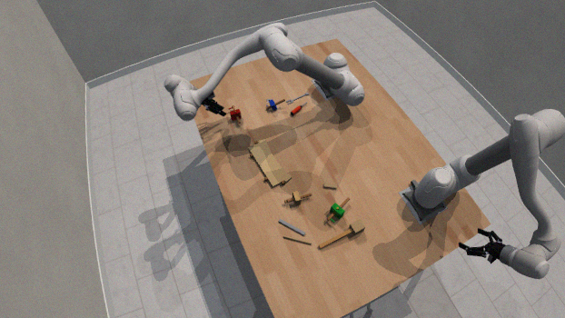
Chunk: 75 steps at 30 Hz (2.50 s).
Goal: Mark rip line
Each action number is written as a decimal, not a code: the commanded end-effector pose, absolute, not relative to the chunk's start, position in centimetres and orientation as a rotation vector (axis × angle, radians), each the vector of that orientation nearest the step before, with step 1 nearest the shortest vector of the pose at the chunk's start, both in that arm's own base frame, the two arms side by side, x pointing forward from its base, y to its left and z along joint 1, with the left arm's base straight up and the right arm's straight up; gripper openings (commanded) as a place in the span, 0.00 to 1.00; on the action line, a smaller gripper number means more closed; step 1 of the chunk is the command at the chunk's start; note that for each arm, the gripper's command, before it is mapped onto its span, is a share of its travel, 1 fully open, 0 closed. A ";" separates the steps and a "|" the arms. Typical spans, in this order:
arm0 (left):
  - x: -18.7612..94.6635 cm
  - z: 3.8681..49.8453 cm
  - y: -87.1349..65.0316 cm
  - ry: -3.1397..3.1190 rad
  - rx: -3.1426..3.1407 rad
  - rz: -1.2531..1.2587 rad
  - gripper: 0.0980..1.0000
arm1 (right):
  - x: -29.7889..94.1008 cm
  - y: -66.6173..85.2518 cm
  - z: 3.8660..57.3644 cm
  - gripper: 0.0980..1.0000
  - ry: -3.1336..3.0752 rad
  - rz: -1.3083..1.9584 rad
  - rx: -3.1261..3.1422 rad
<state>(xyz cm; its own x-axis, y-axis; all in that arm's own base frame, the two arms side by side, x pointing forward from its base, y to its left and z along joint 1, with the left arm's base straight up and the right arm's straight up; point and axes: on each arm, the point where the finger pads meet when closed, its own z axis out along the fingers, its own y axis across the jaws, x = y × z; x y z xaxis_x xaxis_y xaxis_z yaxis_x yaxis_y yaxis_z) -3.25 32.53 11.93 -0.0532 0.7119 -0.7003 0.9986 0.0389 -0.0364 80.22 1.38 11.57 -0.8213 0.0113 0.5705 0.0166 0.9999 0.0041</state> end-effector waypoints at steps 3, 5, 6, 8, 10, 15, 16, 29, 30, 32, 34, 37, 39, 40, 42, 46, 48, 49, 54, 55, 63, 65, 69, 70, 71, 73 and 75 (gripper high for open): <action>-3.5 12.1 32.1 1.815 1.716 -0.750 1.00 | 79.7 1.4 11.2 0.30 -2.535 0.001 -0.023; -3.5 12.1 32.1 1.815 1.716 -0.750 1.00 | 79.5 1.4 10.9 0.30 -2.535 0.001 -0.023; -3.5 12.1 32.1 1.815 1.716 -0.750 1.00 | 79.4 1.4 10.8 0.30 -2.535 0.001 -0.023; -3.5 12.1 32.1 1.815 1.716 -0.750 1.00 | 79.2 1.4 10.5 0.30 -2.535 0.001 -0.023; -3.5 12.1 32.1 1.815 1.716 -0.750 1.00 | 79.1 1.4 10.3 0.30 -2.535 0.001 -0.023; -3.5 12.1 32.1 1.815 1.716 -0.750 1.00 | 78.7 1.4 9.8 0.30 -2.535 0.001 -0.023; -3.5 12.1 32.1 1.815 1.716 -0.750 1.00 | 78.7 1.4 9.8 0.30 -2.535 0.001 -0.023; -3.5 12.1 32.1 1.815 1.716 -0.750 1.00 | 78.1 1.4 9.0 0.30 -2.532 0.001 -0.023; -3.5 12.1 32.1 1.815 1.716 -0.750 1.00 | 78.1 1.4 9.0 0.30 -2.531 0.001 -0.023; -3.5 12.1 32.1 1.815 1.716 -0.750 1.00 | 78.1 1.4 9.0 0.30 -2.531 0.001 -0.023; -3.5 12.1 32.1 1.815 1.716 -0.750 1.00 | 78.1 1.4 8.9 0.30 -2.531 0.001 -0.023; -3.5 12.1 32.1 1.815 1.716 -0.750 1.00 | 78.1 1.4 8.9 0.30 -2.531 0.001 -0.023; -3.5 12.1 32.1 1.815 1.716 -0.750 1.00 | 78.1 1.4 9.0 0.30 -2.531 0.001 -0.023; -3.5 12.1 32.1 1.815 1.716 -0.750 1.00 | 78.1 1.4 9.0 0.30 -2.531 0.001 -0.023; -3.5 12.1 32.1 1.815 1.716 -0.750 1.00 | 78.1 1.4 9.0 0.30 -2.531 0.001 -0.023; -3.5 12.1 32.1 1.815 1.716 -0.750 1.00 | 78.1 1.4 9.0 0.30 -2.531 0.001 -0.023; -3.5 12.1 32.1 1.815 1.716 -0.750 1.00 | 78.1 1.4 9.0 0.30 -2.531 0.001 -0.023; -3.5 12.1 32.1 1.815 1.716 -0.750 1.00 | 78.1 1.4 9.0 0.30 -2.531 0.001 -0.023; -3.5 12.1 32.1 1.815 1.716 -0.750 1.00 | 78.1 1.4 9.0 0.30 -2.531 0.001 -0.023; -3.5 12.1 32.1 1.815 1.716 -0.750 1.00 | 78.1 1.4 9.0 0.30 -2.531 0.001 -0.023; -3.5 12.1 32.1 1.815 1.716 -0.750 1.00 | 78.1 1.4 9.0 0.30 -2.531 0.001 -0.023; -3.5 12.1 32.1 1.815 1.716 -0.750 1.00 | 78.1 1.4 9.0 0.30 -2.531 0.001 -0.023; -3.5 12.1 32.1 1.815 1.716 -0.750 1.00 | 78.1 1.4 9.0 0.30 -2.531 0.001 -0.023; -3.5 12.1 32.1 1.815 1.716 -0.750 1.00 | 78.1 1.4 8.9 0.30 -2.531 0.001 -0.023; -3.5 12.1 32.1 1.815 1.716 -0.750 1.00 | 78.1 1.4 8.9 0.30 -2.531 0.001 -0.023; -3.5 12.1 32.1 1.815 1.716 -0.750 1.00 | 78.1 1.4 8.9 0.30 -2.531 0.001 -0.023; -3.5 12.1 32.1 1.815 1.716 -0.750 1.00 | 78.1 1.4 8.9 0.30 -2.532 0.001 -0.023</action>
<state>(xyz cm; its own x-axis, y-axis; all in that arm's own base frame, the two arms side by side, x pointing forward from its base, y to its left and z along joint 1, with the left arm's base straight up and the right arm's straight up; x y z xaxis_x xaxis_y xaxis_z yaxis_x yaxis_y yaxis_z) -3.25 32.53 11.93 -0.0532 0.7119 -0.7003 0.9986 0.0389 -0.0364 78.29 1.43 8.88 -0.8196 0.0113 0.5728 0.0167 0.9999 0.0041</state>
